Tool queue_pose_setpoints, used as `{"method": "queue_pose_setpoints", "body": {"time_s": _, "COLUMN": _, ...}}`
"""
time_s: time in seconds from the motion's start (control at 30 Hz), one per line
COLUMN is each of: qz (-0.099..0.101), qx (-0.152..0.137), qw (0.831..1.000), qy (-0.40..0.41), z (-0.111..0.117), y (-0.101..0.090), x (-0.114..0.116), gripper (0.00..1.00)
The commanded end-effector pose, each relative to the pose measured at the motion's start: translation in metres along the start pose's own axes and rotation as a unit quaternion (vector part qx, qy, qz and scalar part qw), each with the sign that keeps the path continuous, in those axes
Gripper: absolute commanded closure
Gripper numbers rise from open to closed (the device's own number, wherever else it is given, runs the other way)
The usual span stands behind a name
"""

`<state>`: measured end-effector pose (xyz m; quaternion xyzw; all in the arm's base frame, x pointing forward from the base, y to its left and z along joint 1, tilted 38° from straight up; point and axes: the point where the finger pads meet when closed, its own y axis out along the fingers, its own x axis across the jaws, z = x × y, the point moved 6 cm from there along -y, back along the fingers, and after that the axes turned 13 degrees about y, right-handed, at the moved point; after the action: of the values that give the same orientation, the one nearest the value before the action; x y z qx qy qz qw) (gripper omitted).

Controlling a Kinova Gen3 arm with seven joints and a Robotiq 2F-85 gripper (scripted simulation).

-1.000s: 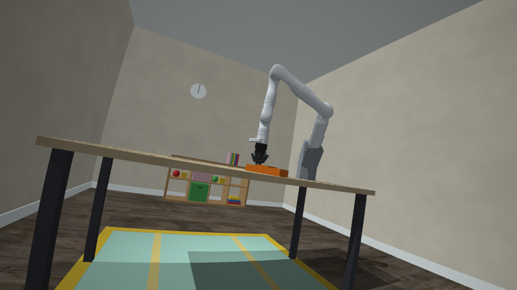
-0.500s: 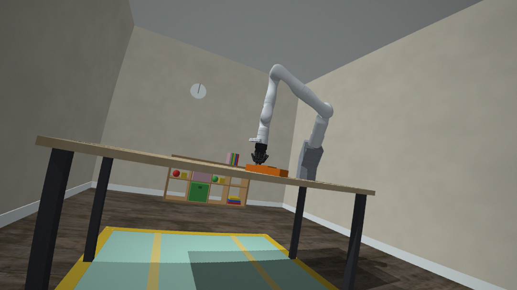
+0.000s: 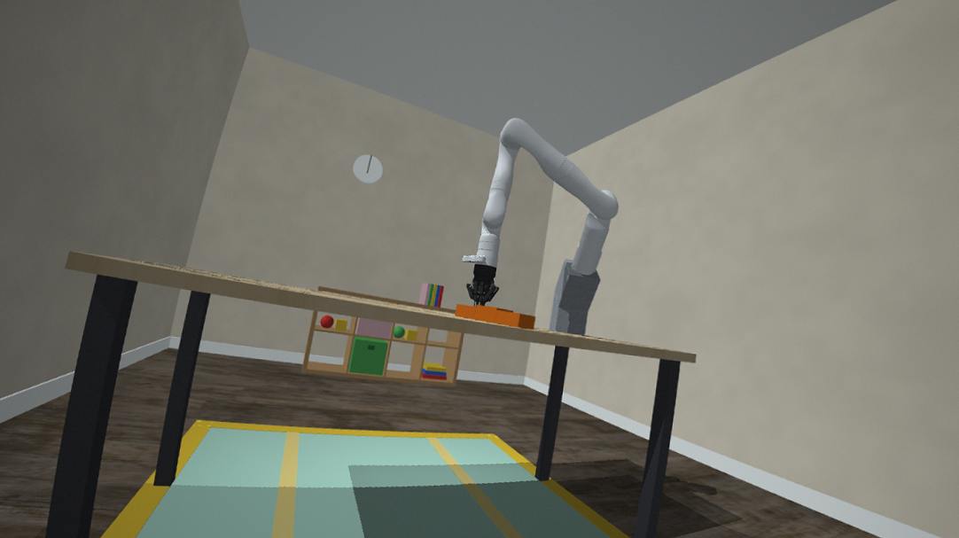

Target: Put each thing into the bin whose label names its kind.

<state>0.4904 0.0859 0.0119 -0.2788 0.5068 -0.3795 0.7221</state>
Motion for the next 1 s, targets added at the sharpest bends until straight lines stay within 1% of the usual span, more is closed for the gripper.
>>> {"method": "queue_pose_setpoints", "body": {"time_s": 0.0, "qz": -0.002, "qx": 0.002, "qw": 1.0, "qy": 0.0, "z": 0.002, "y": -0.006, "x": 0.001, "gripper": 0.91}}
{"method": "queue_pose_setpoints", "body": {"time_s": 0.63, "qz": -0.002, "qx": 0.002, "qw": 1.0, "qy": 0.0, "z": 0.001, "y": -0.028, "x": 0.001, "gripper": 0.91}}
{"method": "queue_pose_setpoints", "body": {"time_s": 0.73, "qz": -0.002, "qx": 0.002, "qw": 1.0, "qy": 0.0, "z": 0.001, "y": -0.04, "x": 0.001, "gripper": 0.91}}
{"method": "queue_pose_setpoints", "body": {"time_s": 0.8, "qz": -0.002, "qx": 0.002, "qw": 1.0, "qy": 0.0, "z": 0.001, "y": -0.04, "x": 0.001, "gripper": 0.91}}
{"method": "queue_pose_setpoints", "body": {"time_s": 0.93, "qz": -0.002, "qx": 0.002, "qw": 1.0, "qy": 0.0, "z": 0.001, "y": -0.056, "x": 0.001, "gripper": 0.91}}
{"method": "queue_pose_setpoints", "body": {"time_s": 0.97, "qz": -0.002, "qx": 0.002, "qw": 1.0, "qy": 0.0, "z": 0.001, "y": -0.057, "x": 0.001, "gripper": 0.91}}
